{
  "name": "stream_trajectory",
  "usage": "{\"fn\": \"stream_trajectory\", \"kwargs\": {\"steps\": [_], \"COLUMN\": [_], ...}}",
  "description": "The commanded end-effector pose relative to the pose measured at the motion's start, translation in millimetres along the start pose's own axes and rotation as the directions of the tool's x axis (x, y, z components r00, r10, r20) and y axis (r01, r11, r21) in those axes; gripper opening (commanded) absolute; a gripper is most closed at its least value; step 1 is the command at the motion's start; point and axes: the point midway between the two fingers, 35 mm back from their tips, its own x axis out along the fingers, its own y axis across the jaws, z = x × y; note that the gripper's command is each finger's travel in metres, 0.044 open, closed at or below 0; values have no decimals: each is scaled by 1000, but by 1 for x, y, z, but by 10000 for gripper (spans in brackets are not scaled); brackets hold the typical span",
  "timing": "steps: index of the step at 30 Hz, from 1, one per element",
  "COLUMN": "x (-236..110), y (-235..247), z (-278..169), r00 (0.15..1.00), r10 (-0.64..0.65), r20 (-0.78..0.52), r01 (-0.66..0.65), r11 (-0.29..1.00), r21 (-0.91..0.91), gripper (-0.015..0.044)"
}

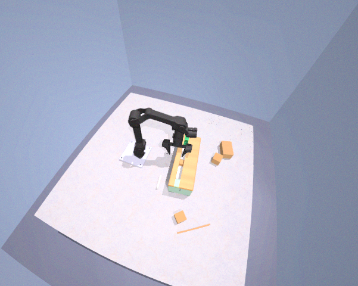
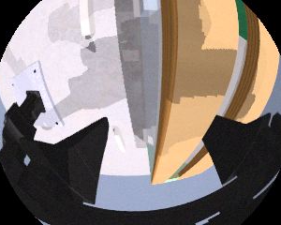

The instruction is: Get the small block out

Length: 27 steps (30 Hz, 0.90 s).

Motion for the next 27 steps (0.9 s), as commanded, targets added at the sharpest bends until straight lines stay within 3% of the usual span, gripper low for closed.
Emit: {"fn": "stream_trajectory", "kwargs": {"steps": [1, 27], "x": [7, 22], "y": [2, 1], "z": [1, -38], "r00": [1000, 1000], "r10": [5, 1], "r20": [-5, -5], "r01": [-5, -1], "r11": [1000, 1000], "r21": [-6, 0], "gripper": [400, 400]}}
